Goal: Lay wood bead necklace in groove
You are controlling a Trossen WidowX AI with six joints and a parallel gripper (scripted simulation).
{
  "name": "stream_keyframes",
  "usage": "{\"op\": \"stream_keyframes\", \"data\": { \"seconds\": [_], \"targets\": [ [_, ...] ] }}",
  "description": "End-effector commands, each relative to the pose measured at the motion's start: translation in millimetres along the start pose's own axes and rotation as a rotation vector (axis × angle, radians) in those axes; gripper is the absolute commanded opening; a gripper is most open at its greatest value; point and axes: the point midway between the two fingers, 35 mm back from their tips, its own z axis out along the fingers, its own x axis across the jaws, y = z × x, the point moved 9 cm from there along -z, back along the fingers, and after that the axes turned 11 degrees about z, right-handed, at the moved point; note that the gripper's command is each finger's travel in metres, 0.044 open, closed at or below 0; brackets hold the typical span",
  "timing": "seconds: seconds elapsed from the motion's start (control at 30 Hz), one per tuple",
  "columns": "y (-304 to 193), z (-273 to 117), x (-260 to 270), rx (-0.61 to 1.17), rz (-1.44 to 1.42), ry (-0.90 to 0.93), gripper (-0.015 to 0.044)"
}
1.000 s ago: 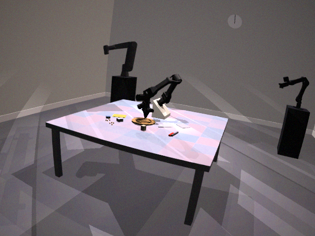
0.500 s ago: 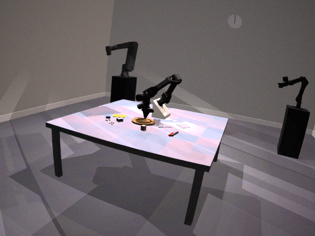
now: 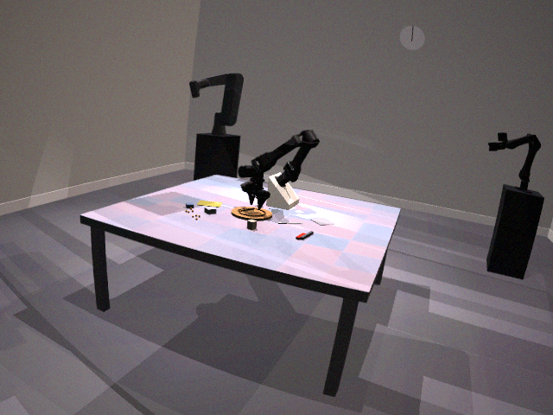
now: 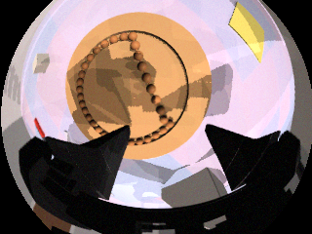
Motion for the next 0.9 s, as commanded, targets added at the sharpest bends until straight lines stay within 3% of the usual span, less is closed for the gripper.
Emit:
{"op": "stream_keyframes", "data": {
  "seconds": [0.0,0.5,0.77,0.87],
  "targets": [
    [0.4,-1.2,0.5,-0.002,-0.005,-0.003,0.044],
    [0.4,-1.2,0.5,-0.002,-0.005,-0.003,0.044],
    [7.8,-30.4,8.0,-0.003,-0.503,-0.005,0.023],
    [8.3,-33.5,8.6,-0.003,-0.554,-0.005,0.0151]
  ]
}}
